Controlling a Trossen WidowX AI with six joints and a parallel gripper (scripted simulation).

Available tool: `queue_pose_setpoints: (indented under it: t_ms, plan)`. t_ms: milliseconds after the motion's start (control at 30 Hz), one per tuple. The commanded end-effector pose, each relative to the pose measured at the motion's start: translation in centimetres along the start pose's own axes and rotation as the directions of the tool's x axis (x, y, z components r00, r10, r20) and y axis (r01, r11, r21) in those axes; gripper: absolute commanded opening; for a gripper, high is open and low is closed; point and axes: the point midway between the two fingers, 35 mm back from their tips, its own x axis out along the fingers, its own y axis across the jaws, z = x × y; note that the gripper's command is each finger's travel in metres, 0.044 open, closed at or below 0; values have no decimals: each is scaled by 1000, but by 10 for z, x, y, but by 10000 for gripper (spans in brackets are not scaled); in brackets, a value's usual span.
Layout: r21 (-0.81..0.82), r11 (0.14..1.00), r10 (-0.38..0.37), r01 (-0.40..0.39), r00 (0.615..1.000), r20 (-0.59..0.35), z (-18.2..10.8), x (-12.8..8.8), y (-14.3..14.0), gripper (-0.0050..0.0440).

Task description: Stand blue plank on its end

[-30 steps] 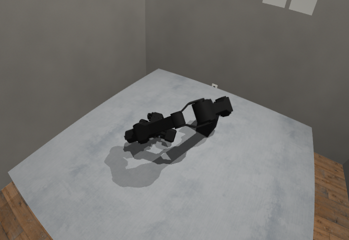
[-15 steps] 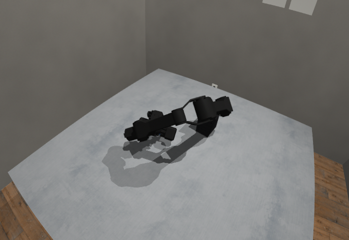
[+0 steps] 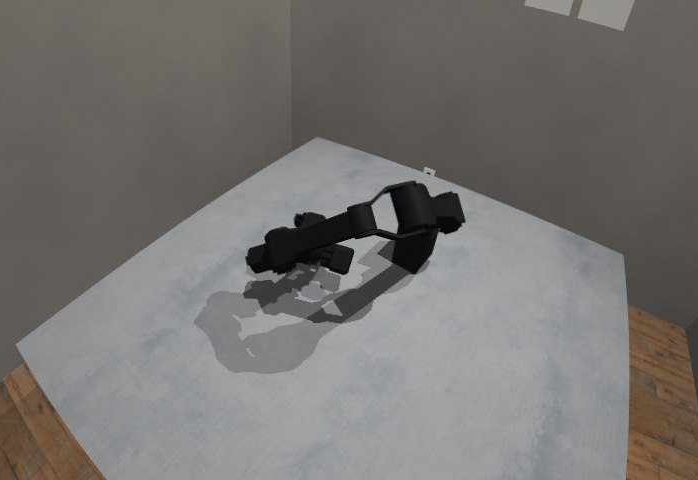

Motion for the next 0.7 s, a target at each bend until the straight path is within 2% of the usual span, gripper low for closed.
queue_pose_setpoints:
  t_ms: [0,200,300,400,467,567,667]
  plan:
    - [-4,1000,14,-14,1000,-20,0,-6,-1,125]
    - [-3,1000,17,-17,994,-107,3,-7,0,125]
    - [-2,1000,17,-18,980,-196,7,-7,0,125]
    - [-1,1000,18,-19,948,-317,11,-6,0,125]
    - [-1,1000,18,-19,948,-317,11,-6,0,125]
    - [0,1000,18,-20,884,-466,16,-3,0,125]
    - [3,1000,18,-21,783,-622,22,0,1,125]
